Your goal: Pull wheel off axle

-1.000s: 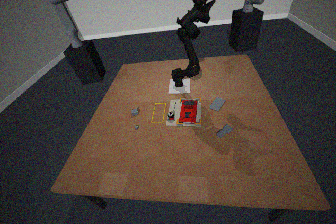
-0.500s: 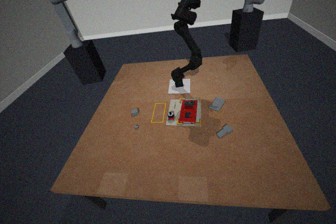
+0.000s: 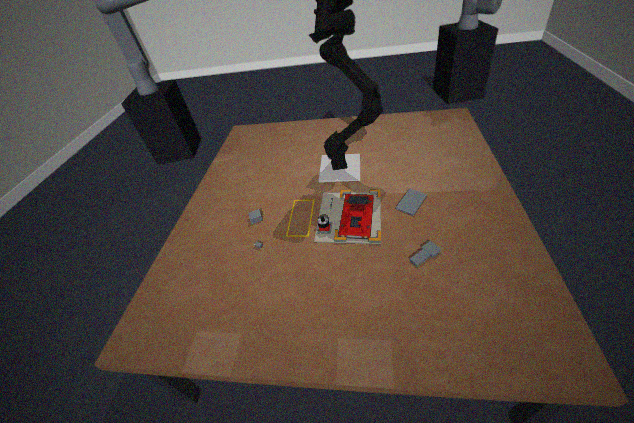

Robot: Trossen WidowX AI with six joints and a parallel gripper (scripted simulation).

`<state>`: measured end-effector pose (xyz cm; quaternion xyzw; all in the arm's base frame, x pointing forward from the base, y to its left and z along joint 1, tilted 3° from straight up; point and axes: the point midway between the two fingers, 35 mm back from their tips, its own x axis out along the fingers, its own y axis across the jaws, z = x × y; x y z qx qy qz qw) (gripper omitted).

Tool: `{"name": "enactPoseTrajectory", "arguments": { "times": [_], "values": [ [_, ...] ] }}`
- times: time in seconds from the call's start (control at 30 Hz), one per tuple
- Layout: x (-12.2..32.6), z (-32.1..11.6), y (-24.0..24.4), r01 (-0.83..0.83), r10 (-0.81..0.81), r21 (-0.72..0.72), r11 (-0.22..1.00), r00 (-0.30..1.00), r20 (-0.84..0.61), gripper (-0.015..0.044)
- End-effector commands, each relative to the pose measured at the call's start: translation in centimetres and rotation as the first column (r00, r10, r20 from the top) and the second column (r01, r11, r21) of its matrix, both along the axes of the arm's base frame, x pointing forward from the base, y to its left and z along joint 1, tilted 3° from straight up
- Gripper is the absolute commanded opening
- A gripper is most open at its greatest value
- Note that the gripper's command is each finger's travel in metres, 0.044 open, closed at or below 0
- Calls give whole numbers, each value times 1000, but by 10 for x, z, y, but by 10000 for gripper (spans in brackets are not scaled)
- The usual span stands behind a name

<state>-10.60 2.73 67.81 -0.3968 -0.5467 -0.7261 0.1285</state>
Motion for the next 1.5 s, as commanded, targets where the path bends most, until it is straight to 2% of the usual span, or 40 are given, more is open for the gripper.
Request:
{"name": "enactPoseTrajectory", "arguments": {
  "times": [0.0, 0.37, 0.73, 1.1, 1.47],
  "values": [
    [-18, -2, -39, -124, 122, 71, 990, 992, 34, 300],
    [-33, -14, -133, -423, 413, 186, 887, 906, 92, 300],
    [-19, -45, -233, -677, 629, 299, 672, 735, 253, 300],
    [30, -89, -320, -848, 738, 380, 370, 517, 433, 300],
    [106, -146, -381, -913, 730, 408, 22, 293, 617, 300]
  ]
}}
